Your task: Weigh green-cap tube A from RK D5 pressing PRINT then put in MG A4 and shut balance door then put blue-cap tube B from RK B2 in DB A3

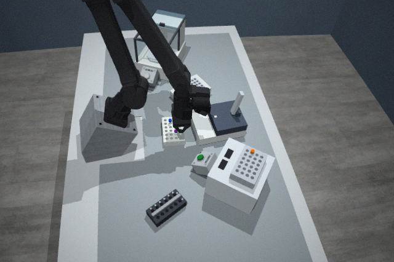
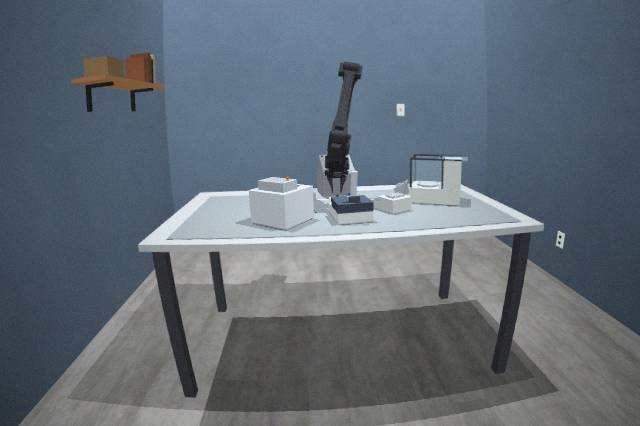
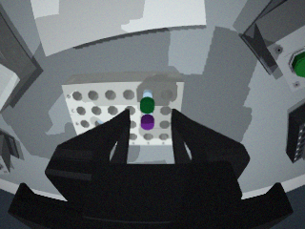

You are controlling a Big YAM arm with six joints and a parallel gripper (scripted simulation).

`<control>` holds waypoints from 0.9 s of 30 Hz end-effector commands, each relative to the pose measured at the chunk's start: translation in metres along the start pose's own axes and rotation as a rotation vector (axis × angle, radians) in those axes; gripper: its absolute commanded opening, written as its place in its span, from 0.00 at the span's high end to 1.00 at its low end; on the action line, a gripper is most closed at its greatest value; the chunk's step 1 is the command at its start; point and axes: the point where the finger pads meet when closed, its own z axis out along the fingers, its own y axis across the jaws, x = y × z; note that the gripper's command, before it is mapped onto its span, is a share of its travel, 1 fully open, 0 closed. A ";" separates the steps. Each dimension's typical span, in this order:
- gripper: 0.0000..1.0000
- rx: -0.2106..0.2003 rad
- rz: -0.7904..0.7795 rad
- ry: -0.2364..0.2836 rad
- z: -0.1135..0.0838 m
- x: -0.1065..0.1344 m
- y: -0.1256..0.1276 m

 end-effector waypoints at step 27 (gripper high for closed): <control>0.64 0.003 0.000 -0.018 0.001 -0.011 0.000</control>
